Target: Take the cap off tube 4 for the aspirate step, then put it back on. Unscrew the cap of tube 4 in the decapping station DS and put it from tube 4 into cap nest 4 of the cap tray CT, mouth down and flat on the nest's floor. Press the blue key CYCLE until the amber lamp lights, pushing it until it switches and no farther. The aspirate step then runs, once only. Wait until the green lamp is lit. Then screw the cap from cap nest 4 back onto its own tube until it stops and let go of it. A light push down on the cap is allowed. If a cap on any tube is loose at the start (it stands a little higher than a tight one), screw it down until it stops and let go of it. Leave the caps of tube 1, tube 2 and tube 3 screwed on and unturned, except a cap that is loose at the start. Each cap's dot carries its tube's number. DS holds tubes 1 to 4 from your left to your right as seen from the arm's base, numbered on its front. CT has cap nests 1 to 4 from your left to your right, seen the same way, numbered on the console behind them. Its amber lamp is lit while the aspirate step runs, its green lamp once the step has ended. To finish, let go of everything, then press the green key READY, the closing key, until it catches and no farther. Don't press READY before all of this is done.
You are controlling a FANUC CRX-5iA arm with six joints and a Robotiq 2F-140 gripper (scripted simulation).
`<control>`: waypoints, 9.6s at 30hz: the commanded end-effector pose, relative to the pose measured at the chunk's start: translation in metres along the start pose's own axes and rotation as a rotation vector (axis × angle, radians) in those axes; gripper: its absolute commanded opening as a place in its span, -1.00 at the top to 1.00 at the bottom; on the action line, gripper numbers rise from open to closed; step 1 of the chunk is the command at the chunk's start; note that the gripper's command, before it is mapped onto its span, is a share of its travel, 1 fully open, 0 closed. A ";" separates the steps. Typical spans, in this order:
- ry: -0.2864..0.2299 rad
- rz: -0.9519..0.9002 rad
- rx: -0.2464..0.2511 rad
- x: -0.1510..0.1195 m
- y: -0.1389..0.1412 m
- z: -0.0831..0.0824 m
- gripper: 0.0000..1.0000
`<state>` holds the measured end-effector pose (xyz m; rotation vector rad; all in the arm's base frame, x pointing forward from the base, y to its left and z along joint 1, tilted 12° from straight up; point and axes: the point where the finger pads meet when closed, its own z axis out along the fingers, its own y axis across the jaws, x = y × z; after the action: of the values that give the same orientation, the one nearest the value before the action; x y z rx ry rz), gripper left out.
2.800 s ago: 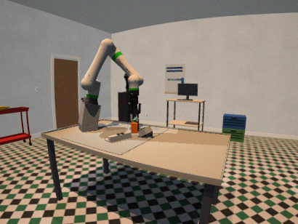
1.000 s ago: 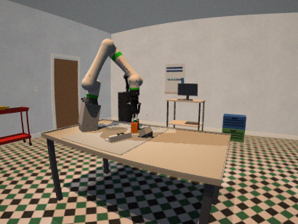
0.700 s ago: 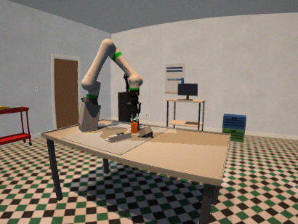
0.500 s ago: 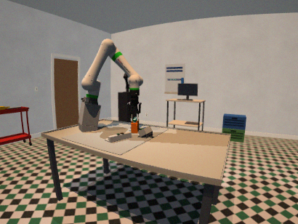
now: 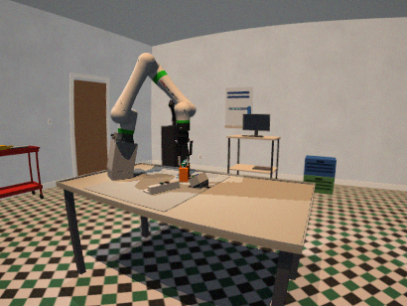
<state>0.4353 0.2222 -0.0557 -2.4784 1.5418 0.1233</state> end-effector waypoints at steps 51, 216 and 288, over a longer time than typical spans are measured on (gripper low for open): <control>0.033 -0.741 -0.017 0.000 0.000 0.000 1.00; 0.031 -1.035 -0.022 0.138 0.054 -0.048 1.00; 0.031 -1.035 -0.022 0.304 0.117 0.074 1.00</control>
<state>0.4690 -0.0767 -0.2005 -2.9383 0.1175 -0.0733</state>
